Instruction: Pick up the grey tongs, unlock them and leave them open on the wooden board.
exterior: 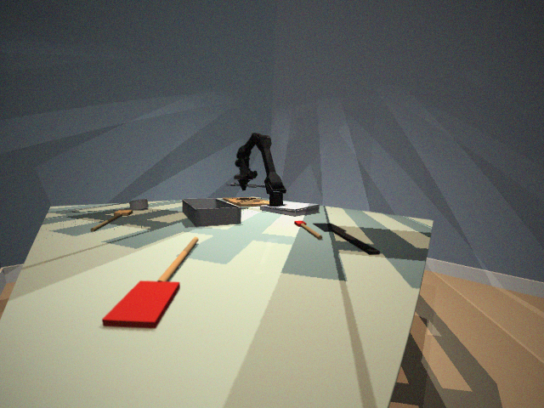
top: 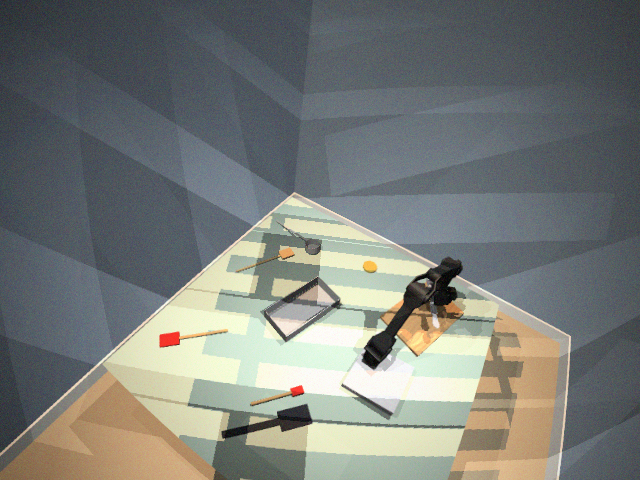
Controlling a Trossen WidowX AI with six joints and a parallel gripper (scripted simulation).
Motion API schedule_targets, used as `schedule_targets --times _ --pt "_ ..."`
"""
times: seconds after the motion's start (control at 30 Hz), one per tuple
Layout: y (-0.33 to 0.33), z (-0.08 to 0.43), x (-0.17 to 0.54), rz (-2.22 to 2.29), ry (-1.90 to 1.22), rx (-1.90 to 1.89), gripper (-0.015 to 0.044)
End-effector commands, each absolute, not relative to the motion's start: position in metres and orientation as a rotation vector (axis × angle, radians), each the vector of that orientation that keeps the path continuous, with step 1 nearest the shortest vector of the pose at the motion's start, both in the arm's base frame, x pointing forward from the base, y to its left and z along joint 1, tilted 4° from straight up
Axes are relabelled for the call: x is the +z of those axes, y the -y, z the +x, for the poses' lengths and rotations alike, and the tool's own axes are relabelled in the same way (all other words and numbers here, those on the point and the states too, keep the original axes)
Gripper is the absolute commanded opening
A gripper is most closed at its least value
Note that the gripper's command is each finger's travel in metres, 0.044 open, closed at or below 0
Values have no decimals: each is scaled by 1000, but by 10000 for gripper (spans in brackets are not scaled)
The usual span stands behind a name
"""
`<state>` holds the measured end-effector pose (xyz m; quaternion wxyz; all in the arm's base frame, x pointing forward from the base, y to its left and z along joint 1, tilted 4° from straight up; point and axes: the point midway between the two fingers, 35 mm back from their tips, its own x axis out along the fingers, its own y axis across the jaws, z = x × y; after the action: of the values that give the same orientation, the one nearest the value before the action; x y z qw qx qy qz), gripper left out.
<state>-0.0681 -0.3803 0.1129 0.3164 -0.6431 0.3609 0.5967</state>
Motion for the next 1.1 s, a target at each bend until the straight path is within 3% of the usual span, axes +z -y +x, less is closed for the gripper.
schedule_targets --times 0.0,0.47,1.07 --pt "380 -77 112 -1597 -1033 1462 -150" --pt "378 -87 113 -1501 -1122 1343 -150" --pt "377 -97 146 -1783 -1368 995 -150"
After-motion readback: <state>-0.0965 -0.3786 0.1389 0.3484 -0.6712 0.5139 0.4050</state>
